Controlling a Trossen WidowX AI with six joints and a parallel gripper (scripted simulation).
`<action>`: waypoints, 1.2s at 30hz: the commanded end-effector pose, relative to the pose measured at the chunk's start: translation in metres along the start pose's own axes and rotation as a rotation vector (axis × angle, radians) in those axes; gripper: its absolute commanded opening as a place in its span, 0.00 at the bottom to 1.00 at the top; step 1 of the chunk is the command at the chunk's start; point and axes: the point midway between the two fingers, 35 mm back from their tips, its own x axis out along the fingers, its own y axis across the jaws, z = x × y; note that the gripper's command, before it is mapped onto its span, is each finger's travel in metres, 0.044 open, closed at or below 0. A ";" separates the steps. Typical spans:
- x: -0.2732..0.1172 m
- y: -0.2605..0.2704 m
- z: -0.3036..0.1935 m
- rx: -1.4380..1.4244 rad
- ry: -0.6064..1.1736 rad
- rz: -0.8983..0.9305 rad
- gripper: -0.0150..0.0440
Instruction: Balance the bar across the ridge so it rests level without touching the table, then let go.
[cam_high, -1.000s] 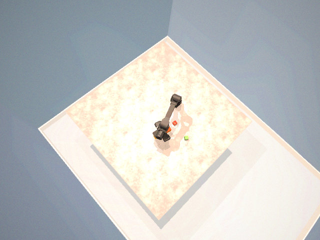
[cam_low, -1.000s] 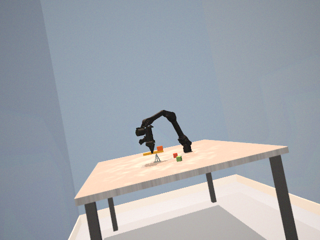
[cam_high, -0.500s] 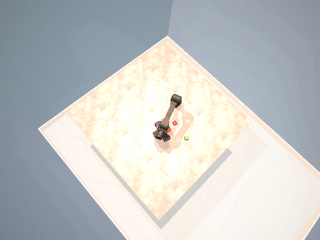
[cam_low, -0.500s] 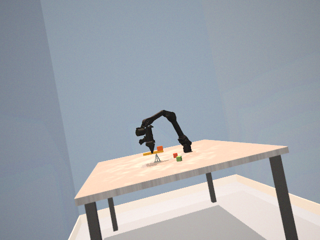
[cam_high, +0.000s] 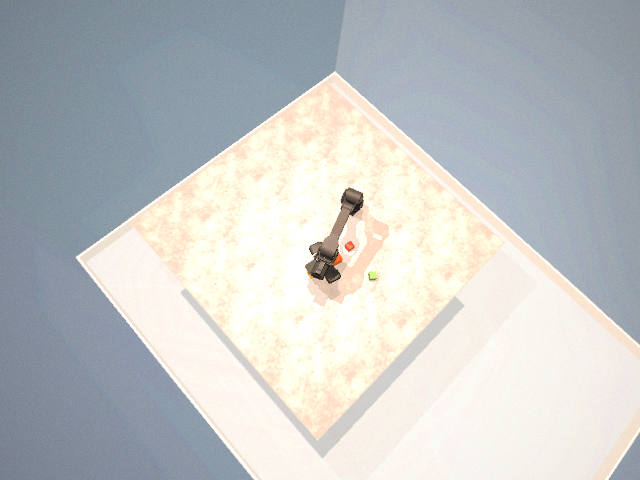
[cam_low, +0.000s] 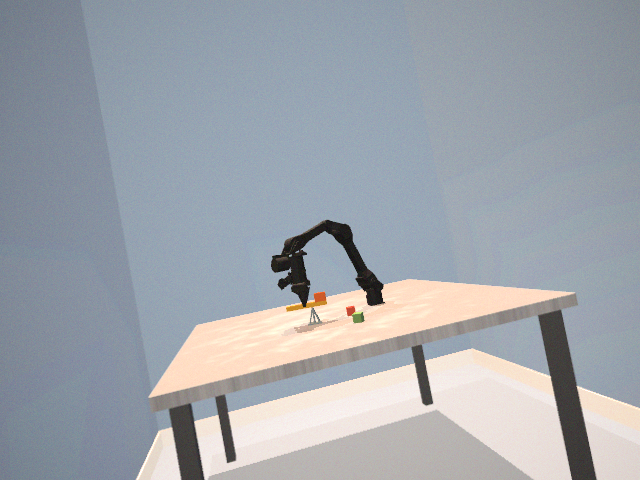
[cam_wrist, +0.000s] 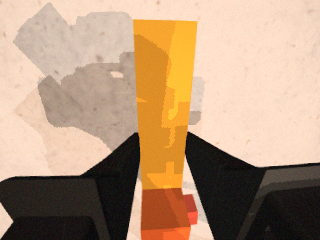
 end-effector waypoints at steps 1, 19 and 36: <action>0.000 0.000 0.000 0.000 0.000 0.000 0.25; 0.000 0.000 0.000 0.000 0.000 0.000 0.25; 0.000 0.000 0.000 0.000 0.000 0.000 0.54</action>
